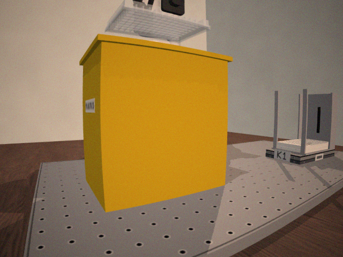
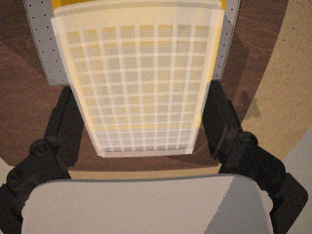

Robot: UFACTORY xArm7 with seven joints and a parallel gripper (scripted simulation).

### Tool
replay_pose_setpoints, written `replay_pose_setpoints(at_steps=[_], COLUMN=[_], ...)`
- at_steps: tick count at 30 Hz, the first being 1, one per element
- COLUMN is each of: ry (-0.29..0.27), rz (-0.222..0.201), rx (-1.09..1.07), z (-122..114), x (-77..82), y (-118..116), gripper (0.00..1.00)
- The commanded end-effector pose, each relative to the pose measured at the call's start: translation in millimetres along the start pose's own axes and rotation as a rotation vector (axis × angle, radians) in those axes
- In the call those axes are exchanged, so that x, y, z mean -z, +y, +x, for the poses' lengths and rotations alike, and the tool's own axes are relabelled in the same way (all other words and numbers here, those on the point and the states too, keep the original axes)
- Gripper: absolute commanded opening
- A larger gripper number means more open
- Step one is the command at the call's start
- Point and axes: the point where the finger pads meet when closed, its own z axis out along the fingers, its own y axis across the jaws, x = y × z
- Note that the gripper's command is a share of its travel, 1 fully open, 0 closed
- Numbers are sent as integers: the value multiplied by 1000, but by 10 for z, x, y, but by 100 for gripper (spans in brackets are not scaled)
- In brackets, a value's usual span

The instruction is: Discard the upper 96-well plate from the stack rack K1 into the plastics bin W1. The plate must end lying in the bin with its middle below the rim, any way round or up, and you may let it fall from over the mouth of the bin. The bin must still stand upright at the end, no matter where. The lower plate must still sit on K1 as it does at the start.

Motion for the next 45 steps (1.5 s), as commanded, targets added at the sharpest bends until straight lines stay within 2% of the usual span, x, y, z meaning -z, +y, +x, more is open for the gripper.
replay_pose_setpoints(at_steps=[1, 36, 45], ry=[-1, -1, -1], rz=[-4, -4, -4], rx=[-1, -1, -1], z=[-80, -66, -65], x=[16, 16, -100], y=[5, 7, 7], gripper=[0, 0, 0])
